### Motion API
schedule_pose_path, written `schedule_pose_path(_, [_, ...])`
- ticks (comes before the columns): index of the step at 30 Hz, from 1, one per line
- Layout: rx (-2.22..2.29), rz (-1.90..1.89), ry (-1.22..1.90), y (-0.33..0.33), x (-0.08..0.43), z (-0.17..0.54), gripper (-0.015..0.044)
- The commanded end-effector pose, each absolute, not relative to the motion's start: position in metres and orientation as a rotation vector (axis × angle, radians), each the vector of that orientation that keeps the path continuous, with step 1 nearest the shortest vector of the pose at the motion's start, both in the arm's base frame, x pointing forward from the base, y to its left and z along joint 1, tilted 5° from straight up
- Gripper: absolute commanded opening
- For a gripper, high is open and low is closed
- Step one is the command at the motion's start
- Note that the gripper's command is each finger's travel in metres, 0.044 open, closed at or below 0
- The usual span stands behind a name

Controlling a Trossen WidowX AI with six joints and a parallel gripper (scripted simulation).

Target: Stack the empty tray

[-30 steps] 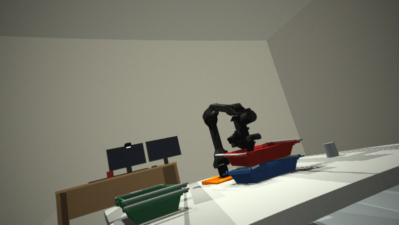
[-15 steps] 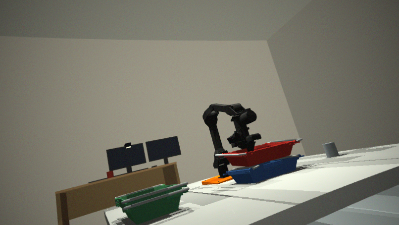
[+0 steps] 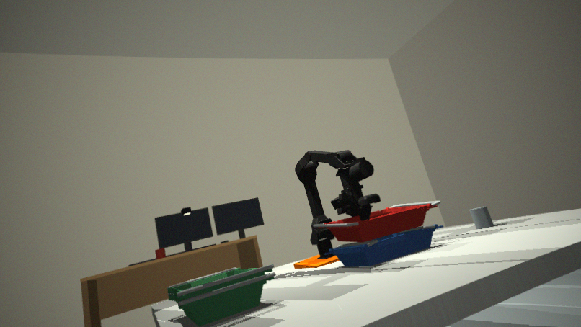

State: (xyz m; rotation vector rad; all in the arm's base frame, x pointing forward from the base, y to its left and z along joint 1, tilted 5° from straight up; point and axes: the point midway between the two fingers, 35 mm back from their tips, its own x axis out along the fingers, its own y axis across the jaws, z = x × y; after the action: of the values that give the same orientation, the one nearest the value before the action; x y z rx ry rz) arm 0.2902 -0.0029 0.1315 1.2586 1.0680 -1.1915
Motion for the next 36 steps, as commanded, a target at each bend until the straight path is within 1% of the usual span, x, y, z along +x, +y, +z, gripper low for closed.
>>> schedule_pose_path(1, [1.249, -1.207, 1.085, -0.003, 0.285, 0.128, 0.0000])
schedule_pose_path(16, [1.258, -1.192, 1.068, -0.003, 0.290, 0.131, 0.0000])
schedule_pose_path(36, [1.249, -1.207, 1.085, -0.004, 0.284, 0.118, 0.0000])
